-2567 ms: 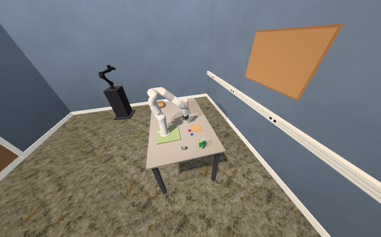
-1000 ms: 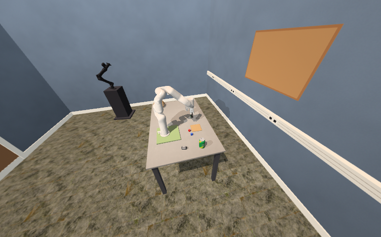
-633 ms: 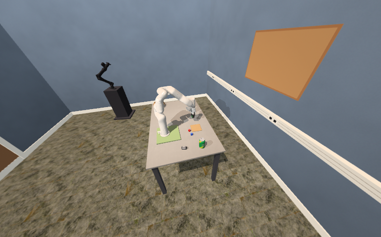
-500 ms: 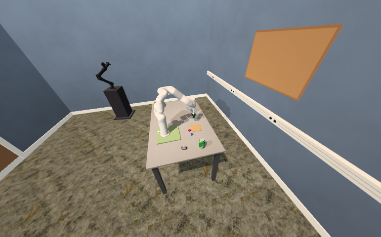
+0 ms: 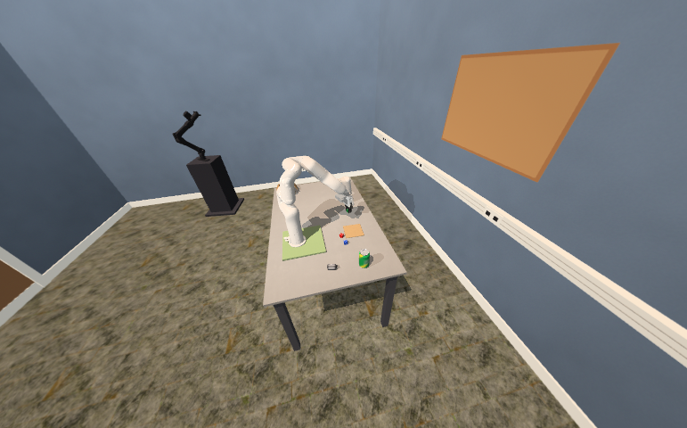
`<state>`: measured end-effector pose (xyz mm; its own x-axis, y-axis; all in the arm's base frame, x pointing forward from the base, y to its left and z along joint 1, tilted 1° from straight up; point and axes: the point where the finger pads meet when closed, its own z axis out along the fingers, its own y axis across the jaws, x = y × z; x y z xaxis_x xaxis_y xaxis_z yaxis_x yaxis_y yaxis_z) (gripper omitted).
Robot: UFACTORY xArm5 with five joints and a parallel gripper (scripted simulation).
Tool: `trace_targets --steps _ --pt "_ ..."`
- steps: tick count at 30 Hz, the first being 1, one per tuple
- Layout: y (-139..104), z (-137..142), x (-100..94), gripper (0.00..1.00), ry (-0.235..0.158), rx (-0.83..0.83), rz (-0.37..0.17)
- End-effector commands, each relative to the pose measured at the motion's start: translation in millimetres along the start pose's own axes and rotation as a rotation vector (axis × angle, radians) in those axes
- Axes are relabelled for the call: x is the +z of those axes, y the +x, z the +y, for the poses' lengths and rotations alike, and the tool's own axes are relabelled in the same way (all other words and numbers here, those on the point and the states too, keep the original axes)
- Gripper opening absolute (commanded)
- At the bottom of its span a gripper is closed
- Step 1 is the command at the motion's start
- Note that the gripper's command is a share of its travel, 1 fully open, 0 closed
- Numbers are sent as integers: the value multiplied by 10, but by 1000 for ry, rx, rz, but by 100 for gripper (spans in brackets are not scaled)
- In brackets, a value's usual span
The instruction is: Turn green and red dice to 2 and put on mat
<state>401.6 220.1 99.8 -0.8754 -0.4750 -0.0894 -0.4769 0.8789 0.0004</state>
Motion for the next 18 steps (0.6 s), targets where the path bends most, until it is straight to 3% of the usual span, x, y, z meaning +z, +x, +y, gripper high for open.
trace_targets --steps 1,3,6,8,9,18 --pt "1 -1 -6 21 -1 0 -178" --pt "4 -1 -4 21 -1 0 -219" --pt "4 -1 -2 21 -1 0 -239" --pt "16 -2 -6 21 -1 0 -323" --pt "17 -2 -7 21 -1 0 -328" --pt "30 -3 0 21 -2 0 -535"
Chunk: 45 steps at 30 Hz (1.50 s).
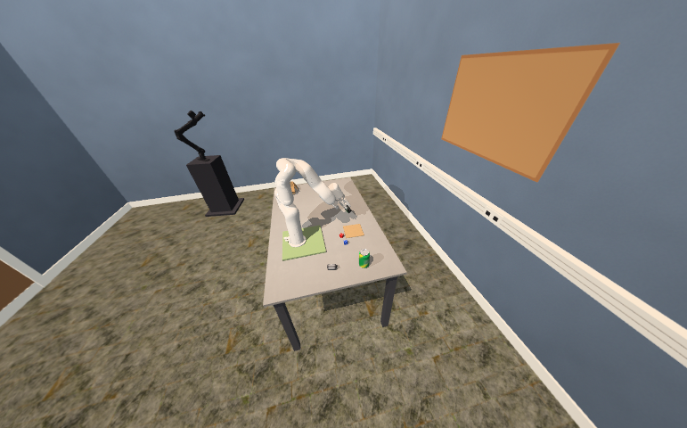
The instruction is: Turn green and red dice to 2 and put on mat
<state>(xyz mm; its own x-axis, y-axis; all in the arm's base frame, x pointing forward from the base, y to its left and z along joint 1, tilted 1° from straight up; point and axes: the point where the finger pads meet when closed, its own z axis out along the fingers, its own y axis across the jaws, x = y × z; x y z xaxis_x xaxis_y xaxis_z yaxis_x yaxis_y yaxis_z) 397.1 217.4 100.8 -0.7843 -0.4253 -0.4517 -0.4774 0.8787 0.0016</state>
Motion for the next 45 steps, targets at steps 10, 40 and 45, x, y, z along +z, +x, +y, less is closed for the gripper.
trace_targets --steps 10,40,45 --pt "3 -2 5 21 -1 0 -353" --pt "37 -3 7 21 -2 0 -622" --pt "70 -3 75 21 -2 0 -622"
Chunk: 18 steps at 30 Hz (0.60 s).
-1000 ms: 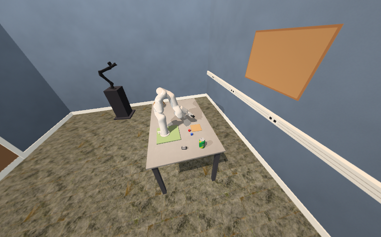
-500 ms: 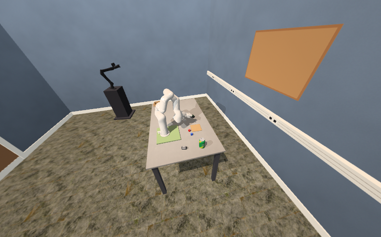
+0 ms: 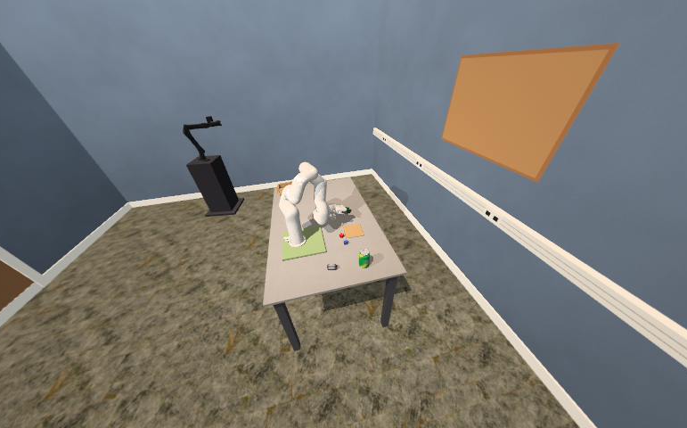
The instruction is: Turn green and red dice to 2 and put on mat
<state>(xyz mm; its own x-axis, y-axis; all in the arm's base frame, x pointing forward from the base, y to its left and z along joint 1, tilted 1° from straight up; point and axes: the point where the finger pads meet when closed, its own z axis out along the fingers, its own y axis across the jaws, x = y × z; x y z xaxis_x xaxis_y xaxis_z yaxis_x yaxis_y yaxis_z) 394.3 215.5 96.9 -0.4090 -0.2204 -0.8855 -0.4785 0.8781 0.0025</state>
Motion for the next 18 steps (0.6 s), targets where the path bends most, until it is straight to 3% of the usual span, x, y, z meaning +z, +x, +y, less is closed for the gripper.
trace_targets --steps 1,18 --pt "72 0 43 21 0 0 -3" --pt "519 0 285 21 0 0 -3"
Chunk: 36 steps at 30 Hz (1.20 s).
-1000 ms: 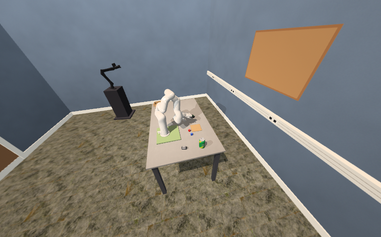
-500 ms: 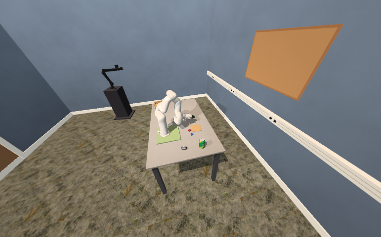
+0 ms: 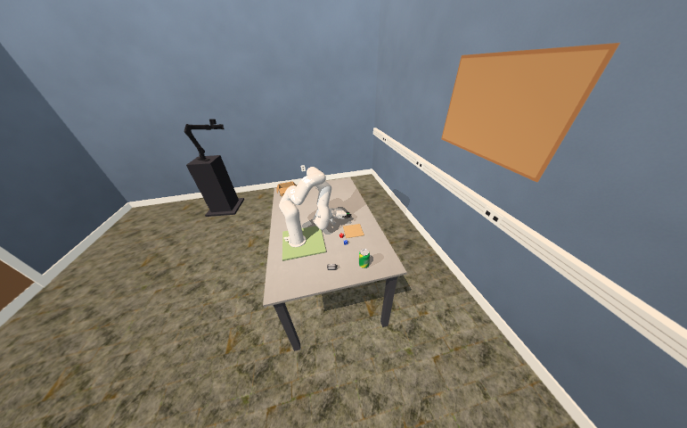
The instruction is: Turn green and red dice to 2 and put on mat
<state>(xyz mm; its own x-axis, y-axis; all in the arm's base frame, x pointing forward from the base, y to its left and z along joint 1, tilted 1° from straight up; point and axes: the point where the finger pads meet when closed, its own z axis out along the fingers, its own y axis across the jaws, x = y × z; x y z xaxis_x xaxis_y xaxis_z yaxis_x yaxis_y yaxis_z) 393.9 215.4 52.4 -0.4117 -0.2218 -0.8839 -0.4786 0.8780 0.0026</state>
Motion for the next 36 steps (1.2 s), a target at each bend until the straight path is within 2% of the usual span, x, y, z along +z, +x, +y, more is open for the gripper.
trace_targets --steps 1,7,36 --pt "145 0 95 21 0 0 -7" --pt "213 0 133 21 0 0 -7" --pt "217 0 135 21 0 0 -7"
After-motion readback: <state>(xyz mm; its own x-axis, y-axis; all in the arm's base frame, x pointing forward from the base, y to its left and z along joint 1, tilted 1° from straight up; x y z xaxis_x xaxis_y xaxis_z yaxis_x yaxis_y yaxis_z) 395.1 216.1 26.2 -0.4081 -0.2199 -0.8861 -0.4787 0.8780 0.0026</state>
